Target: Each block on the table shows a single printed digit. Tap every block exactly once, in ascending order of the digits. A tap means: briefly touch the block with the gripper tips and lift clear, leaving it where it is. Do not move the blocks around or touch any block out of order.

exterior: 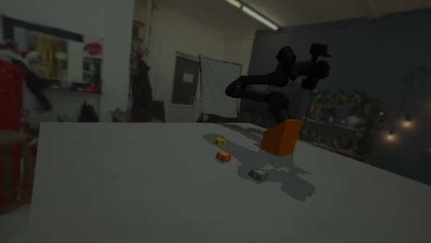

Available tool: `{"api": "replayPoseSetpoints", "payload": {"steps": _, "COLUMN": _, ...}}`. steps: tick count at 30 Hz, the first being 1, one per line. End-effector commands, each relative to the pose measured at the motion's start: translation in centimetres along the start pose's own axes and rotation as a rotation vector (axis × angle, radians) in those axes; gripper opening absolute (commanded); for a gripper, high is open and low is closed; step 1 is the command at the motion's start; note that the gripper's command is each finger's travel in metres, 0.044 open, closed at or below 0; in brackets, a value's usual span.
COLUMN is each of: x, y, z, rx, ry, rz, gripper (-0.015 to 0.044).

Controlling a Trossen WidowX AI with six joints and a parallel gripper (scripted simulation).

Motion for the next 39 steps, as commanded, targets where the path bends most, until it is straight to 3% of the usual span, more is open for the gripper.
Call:
{"api": "replayPoseSetpoints", "payload": {"steps": 1, "x": -0.1, "y": -0.3, "z": 0.2, "rx": -0.004, "ry": -0.009, "rz": -0.016, "gripper": 0.04}}
{"api": "replayPoseSetpoints", "payload": {"steps": 6, "x": -3.6, "y": -7.6, "z": 5.0, "rx": -0.112, "ry": -0.156, "rz": -0.472, "gripper": 0.04}}
{"api": "replayPoseSetpoints", "payload": {"steps": 11, "x": -11.9, "y": -14.4, "z": 7.5, "rx": -0.179, "ry": -0.117, "rz": -1.023, "gripper": 0.04}}
{"api": "replayPoseSetpoints", "payload": {"steps": 16, "x": -22.3, "y": -17.3, "z": 6.2, "rx": -0.126, "ry": 0.155, "rz": -1.493, "gripper": 0.04}}
{"api": "replayPoseSetpoints", "payload": {"steps": 21, "x": -31.7, "y": -15.7, "z": 2.4, "rx": 0.061, "ry": 0.594, "rz": -1.742, "gripper": 0.04}}
{"api": "replayPoseSetpoints", "payload": {"steps": 26, "x": -38.7, "y": -10.5, "z": -2.5, "rx": 0.349, "ry": 1.098, "rz": -1.683, "gripper": 0.04}}
{"api": "replayPoseSetpoints", "payload": {"steps": 31, "x": -42.9, "y": -2.9, "z": -7.0, "rx": 0.639, "ry": 1.505, "rz": -1.284, "gripper": 0.04}}
{"api": "replayPoseSetpoints", "payload": {"steps": 34, "x": -43.9, "y": 0.6, "z": -8.5, "rx": 0.726, "ry": 1.607, "rz": -1.045, "gripper": 0.04}}
{"api": "replayPoseSetpoints", "payload": {"steps": 39, "x": -43.9, "y": 0.8, "z": -8.6, "rx": 0.729, "ry": 1.611, "rz": -1.033, "gripper": 0.04}}
Point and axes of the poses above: the point midway between the two fingers, 35 mm back from their tips, its own x axis out along the fingers, its own z axis across the jaws, y = z × x, the point moved 2 cm from there along -x, back along the fingers, and after that the axes turned 10 degrees about -x, right-handed, at the moved point
